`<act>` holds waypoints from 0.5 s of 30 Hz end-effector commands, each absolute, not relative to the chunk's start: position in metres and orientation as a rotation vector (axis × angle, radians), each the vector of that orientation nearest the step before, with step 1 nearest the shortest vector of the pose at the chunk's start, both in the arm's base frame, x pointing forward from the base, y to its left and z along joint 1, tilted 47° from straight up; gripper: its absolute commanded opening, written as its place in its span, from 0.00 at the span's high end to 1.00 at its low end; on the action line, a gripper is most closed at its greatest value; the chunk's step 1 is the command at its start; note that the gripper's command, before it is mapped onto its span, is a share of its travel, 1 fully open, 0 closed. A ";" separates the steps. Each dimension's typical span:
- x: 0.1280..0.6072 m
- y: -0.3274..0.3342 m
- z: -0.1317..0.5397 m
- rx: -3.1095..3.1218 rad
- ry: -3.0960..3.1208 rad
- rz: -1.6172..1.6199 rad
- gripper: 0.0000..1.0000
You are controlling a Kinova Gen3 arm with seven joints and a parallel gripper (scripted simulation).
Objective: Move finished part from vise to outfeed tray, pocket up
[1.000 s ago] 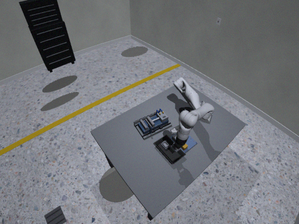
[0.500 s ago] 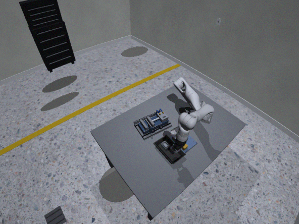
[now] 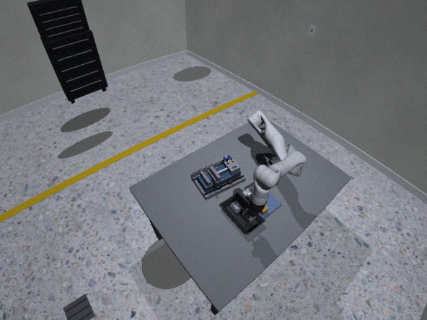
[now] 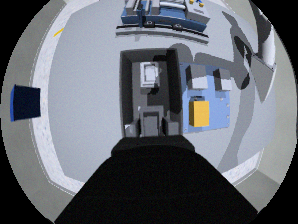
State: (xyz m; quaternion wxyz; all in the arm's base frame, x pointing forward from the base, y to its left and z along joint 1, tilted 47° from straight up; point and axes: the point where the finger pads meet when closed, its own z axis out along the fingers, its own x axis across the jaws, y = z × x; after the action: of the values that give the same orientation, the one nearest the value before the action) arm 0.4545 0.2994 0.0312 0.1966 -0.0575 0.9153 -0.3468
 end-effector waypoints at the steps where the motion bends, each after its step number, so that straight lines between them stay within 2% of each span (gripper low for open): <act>1: 0.456 0.295 0.026 -0.159 2.563 -0.976 1.00; 15: 0.465 0.281 0.011 -0.159 2.563 -0.976 1.00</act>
State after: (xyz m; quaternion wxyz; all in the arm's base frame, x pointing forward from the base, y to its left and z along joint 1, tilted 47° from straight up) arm 0.4645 0.2840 0.0139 0.1964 -0.0573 0.9152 -0.3472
